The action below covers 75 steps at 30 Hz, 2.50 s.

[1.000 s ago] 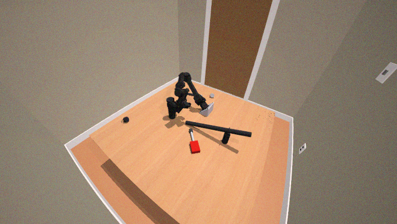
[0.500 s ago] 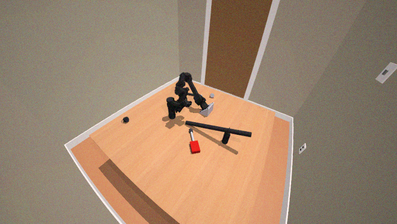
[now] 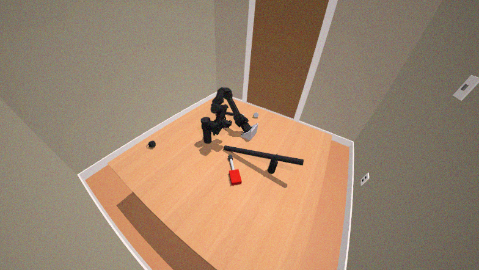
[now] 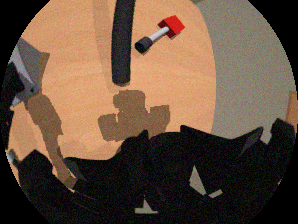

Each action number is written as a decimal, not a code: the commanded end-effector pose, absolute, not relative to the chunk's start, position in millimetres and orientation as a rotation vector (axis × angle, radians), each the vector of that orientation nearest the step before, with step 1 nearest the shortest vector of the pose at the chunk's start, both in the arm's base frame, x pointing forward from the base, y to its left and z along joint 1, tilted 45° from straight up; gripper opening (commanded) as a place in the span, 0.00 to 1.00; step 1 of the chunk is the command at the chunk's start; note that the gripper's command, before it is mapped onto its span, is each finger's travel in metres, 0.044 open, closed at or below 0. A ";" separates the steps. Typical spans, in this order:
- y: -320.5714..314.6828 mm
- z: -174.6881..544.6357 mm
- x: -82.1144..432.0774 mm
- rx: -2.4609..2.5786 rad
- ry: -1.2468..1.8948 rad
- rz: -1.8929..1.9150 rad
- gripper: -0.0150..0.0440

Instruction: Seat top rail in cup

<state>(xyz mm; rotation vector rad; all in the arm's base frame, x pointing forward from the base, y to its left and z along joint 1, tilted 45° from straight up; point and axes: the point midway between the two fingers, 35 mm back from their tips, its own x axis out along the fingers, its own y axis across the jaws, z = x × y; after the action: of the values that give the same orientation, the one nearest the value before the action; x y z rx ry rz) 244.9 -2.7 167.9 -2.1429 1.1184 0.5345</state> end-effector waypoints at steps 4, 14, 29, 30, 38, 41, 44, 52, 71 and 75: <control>-2.7 168.5 246.6 -2.137 1.124 0.513 0.25; -2.6 167.3 246.5 -2.137 1.129 0.516 0.25; -2.6 167.3 246.5 -2.137 1.129 0.516 0.65; -2.0 167.3 246.6 -2.137 1.128 0.517 0.70; 18.5 166.5 246.2 -2.132 1.127 0.530 1.00; 28.6 166.4 245.4 -2.132 1.125 0.532 1.00; 38.9 166.5 244.4 -2.135 1.124 0.532 1.00; 53.8 165.7 243.1 -2.100 1.120 0.514 1.00; 182.9 153.1 220.8 -0.940 1.024 -0.168 1.00; 198.8 149.9 213.0 -0.790 0.990 -0.253 1.00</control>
<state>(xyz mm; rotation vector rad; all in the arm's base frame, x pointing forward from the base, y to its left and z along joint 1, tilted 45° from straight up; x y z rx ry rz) 234.5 149.8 159.4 -1.2218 1.0634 -0.0183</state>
